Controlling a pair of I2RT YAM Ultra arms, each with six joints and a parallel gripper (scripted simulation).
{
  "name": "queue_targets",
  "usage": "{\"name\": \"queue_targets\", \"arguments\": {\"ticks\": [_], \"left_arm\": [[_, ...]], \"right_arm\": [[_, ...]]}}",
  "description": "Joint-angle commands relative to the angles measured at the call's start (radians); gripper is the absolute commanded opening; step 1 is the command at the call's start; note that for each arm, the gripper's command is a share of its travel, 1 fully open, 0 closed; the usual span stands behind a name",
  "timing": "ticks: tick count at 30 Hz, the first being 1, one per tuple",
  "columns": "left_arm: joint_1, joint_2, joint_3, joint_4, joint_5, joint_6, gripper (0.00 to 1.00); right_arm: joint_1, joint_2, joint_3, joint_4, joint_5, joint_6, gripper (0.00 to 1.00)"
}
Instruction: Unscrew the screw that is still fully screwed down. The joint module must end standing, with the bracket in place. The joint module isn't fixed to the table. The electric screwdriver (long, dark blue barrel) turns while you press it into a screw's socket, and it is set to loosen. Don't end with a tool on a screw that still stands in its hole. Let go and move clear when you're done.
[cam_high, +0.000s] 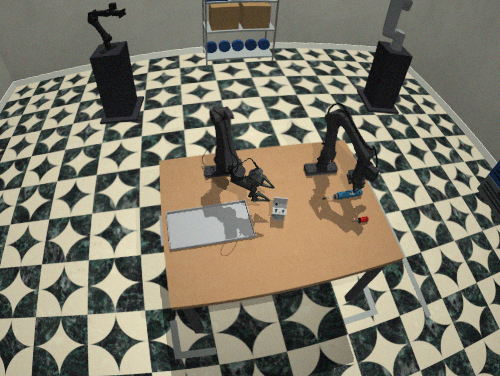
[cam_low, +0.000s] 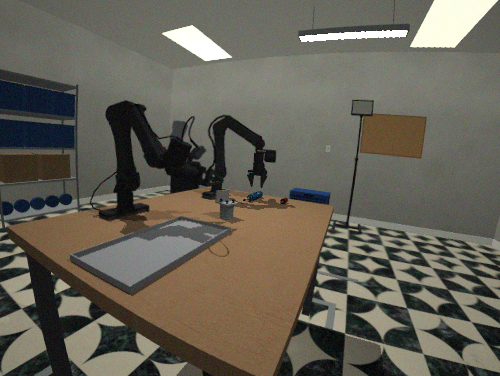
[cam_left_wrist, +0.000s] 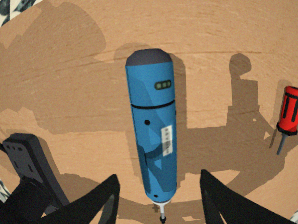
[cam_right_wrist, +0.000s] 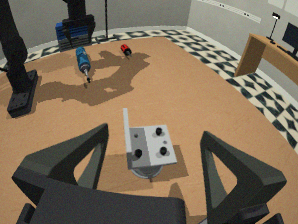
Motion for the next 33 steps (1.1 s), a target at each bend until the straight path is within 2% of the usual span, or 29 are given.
{"name": "queue_targets", "arguments": {"ticks": [1, 16, 28, 33], "left_arm": [[0.000, -0.004, 0.003, -0.007, 0.000, 0.002, 0.65], [0.000, -0.004, 0.003, -0.007, 0.000, 0.002, 0.65], [0.000, -0.004, 0.003, -0.007, 0.000, 0.002, 0.65], [0.000, -0.004, 0.003, -0.007, 0.000, 0.002, 0.65]], "right_arm": [[-0.011, -0.030, 0.034, -0.059, -0.013, -0.010, 0.86], [-0.003, -0.041, 0.036, -0.103, -0.005, -0.007, 0.86], [0.082, 0.129, 0.265, -0.241, 0.157, 0.124, 0.86], [0.084, 0.136, 0.279, -0.257, 0.160, 0.121, 0.86]]}}
